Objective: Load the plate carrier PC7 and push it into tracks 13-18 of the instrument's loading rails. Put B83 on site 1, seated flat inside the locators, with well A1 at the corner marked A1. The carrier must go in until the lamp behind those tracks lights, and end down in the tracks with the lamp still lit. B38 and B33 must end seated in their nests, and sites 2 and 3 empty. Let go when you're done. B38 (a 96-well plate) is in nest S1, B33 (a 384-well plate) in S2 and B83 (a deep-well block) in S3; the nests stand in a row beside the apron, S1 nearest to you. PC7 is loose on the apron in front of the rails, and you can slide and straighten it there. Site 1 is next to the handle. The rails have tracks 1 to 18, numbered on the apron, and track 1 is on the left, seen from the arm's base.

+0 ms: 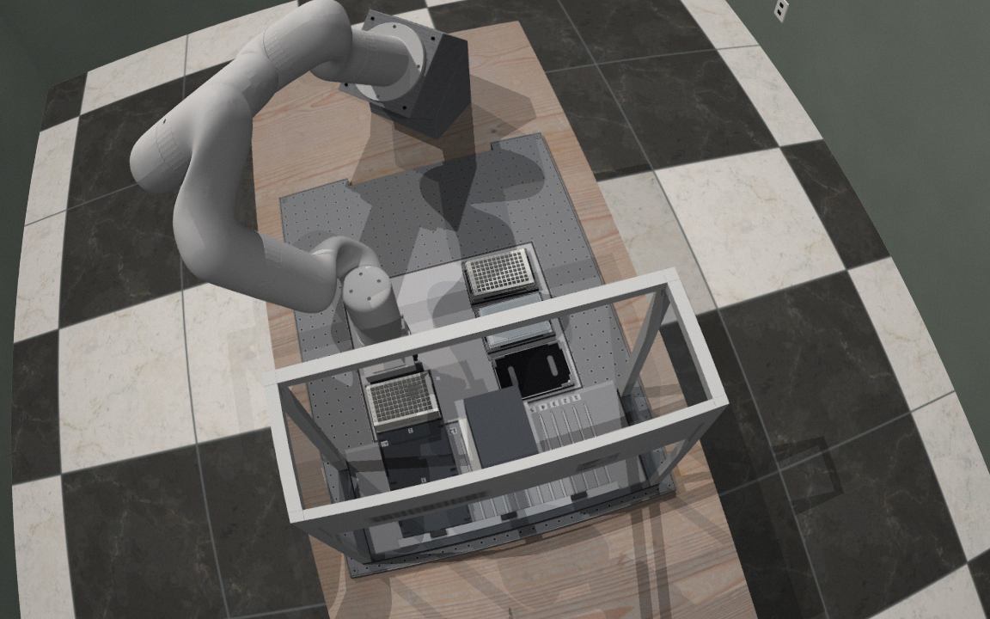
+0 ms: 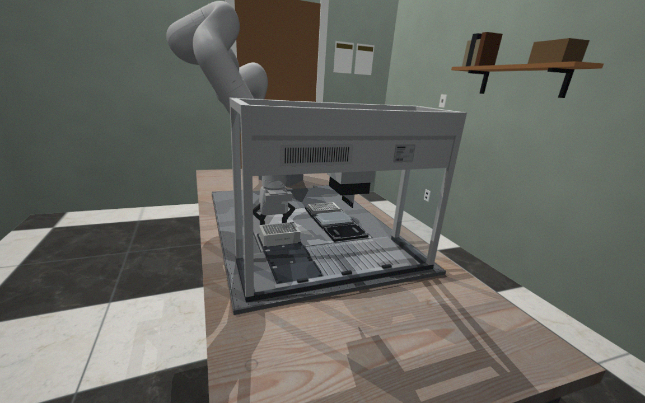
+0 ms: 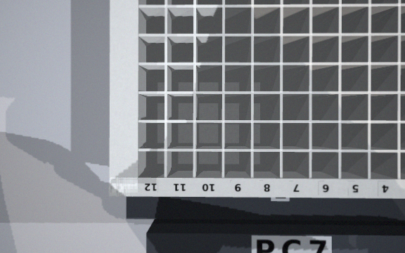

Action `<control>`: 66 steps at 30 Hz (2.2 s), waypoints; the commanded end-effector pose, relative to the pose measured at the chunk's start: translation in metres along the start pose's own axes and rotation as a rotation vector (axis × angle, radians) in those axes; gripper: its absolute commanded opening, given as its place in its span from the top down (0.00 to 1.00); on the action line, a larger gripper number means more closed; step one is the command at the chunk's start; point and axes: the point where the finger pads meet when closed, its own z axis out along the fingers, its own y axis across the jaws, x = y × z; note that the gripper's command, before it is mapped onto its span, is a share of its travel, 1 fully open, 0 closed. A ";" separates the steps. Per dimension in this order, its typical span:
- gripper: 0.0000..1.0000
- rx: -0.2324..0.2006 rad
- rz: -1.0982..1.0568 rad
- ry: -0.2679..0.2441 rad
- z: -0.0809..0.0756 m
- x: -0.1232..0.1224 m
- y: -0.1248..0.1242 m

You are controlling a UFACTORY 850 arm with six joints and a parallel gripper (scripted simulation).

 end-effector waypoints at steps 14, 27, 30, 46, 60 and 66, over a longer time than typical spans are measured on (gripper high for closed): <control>0.18 0.000 0.000 0.001 -0.001 0.003 0.000; 0.18 0.000 0.000 0.001 -0.001 0.003 0.000; 0.18 0.000 0.000 0.002 -0.001 0.003 0.000; 0.18 0.000 0.000 0.001 -0.001 0.001 0.000; 0.18 0.000 0.000 0.001 -0.001 -0.004 0.000; 0.18 0.000 0.000 0.001 -0.007 -0.004 0.000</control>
